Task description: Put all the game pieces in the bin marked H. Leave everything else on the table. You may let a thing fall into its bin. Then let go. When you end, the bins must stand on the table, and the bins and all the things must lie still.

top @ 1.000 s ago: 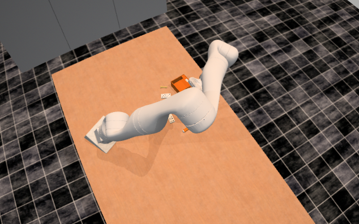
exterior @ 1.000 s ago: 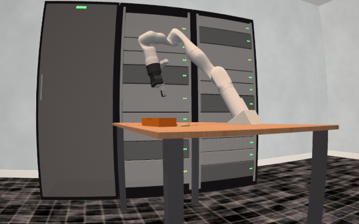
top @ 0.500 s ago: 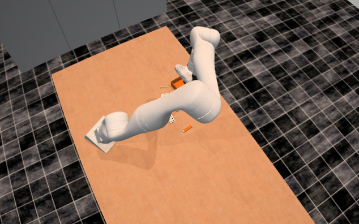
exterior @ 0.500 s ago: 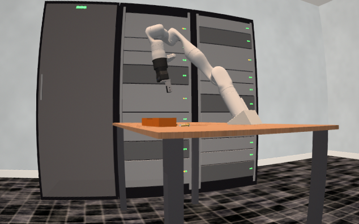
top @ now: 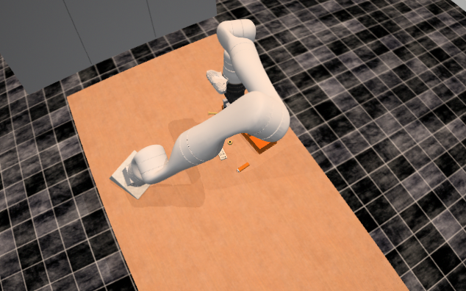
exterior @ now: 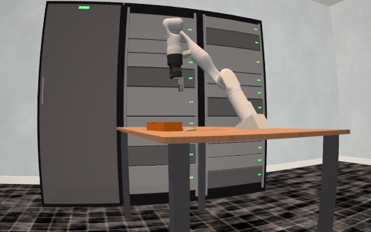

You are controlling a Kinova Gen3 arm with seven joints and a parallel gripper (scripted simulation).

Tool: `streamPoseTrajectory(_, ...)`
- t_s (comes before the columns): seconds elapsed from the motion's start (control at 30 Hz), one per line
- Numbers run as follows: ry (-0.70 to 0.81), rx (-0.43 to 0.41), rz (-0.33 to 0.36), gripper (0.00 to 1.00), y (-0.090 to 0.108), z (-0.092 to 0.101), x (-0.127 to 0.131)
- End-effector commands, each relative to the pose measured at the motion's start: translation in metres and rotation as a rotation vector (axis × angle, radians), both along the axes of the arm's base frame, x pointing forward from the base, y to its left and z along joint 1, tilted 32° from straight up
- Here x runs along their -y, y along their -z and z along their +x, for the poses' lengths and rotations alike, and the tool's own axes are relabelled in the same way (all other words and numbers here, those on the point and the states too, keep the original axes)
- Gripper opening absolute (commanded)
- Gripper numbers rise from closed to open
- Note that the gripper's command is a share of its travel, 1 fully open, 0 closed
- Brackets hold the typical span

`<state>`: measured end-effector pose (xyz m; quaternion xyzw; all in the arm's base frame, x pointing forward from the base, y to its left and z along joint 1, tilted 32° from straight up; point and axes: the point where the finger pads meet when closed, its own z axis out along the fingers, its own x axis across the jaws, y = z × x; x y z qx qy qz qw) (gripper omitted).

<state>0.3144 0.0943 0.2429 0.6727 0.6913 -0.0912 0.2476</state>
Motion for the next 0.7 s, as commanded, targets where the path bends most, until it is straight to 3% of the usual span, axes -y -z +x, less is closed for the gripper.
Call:
streamPoseTrajectory(0.0,-0.039,0.000,-0.010,0.31,0.004,-0.008,-0.017)
streamPoseTrajectory(0.03,-0.030,0.039,-0.016,0.31,0.006,-0.012,-0.024)
streamPoseTrajectory(0.57,-0.030,0.039,-0.016,0.31,0.007,-0.014,-0.028)
streamPoseTrajectory(0.67,0.098,0.108,0.020,0.31,0.013,0.005,-0.014)
